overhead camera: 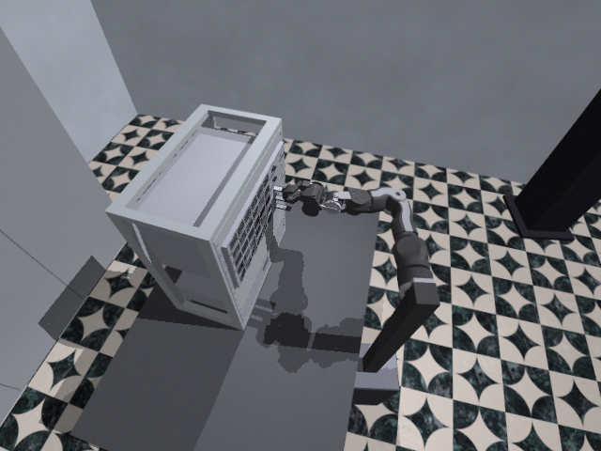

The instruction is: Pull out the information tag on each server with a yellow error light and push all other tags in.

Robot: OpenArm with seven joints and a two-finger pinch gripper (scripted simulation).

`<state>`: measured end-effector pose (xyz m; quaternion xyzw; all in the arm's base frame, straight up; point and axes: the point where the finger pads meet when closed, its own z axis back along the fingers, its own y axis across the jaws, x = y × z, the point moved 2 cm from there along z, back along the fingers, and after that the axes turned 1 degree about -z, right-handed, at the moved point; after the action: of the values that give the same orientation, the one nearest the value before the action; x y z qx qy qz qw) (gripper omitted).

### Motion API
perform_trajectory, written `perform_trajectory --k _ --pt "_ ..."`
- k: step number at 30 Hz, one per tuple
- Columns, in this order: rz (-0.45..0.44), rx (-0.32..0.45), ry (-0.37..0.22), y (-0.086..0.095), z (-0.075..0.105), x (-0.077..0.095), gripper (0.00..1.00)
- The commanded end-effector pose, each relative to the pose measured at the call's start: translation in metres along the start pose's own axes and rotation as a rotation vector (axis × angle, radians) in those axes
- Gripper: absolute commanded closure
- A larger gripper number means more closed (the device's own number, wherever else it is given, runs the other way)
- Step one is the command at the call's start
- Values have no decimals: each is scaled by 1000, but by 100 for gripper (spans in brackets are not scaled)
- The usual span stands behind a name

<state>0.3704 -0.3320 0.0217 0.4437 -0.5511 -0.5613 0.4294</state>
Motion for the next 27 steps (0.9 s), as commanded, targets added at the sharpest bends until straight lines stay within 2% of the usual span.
perform_trajectory --k 1,8,27 --pt "-1 7 6 1 0 -1 100" --pt "0 8 4 1 12 -1 100" --pt "0 8 6 1 16 -2 100"
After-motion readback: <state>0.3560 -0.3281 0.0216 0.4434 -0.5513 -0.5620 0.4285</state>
